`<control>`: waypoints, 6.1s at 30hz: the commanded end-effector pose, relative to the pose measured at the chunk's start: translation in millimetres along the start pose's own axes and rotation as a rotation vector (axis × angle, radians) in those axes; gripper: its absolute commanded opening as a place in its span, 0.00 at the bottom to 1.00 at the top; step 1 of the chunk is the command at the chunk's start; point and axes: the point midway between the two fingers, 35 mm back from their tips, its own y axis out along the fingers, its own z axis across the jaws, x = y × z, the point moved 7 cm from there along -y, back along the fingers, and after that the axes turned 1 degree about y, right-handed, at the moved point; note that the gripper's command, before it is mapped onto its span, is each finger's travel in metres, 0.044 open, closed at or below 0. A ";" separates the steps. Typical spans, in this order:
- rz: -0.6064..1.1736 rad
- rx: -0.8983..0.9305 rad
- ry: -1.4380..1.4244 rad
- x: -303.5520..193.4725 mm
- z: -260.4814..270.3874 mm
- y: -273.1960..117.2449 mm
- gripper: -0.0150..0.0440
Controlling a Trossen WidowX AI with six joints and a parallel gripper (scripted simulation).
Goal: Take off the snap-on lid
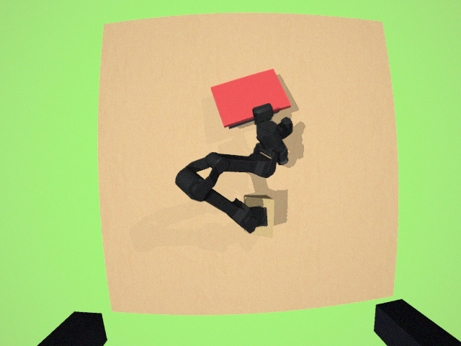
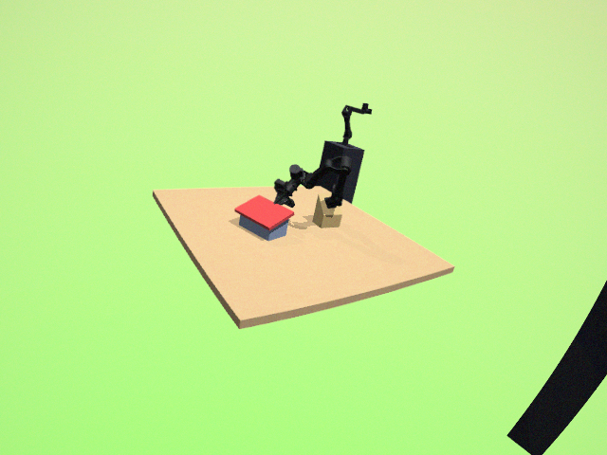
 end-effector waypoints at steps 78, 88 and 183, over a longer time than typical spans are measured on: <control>-0.002 0.008 -0.014 -2.7 107.1 -42.5 0.25; -0.003 0.008 -0.014 -2.9 115.9 -50.0 0.25; -0.001 0.006 -0.005 -187.0 90.4 -61.7 0.25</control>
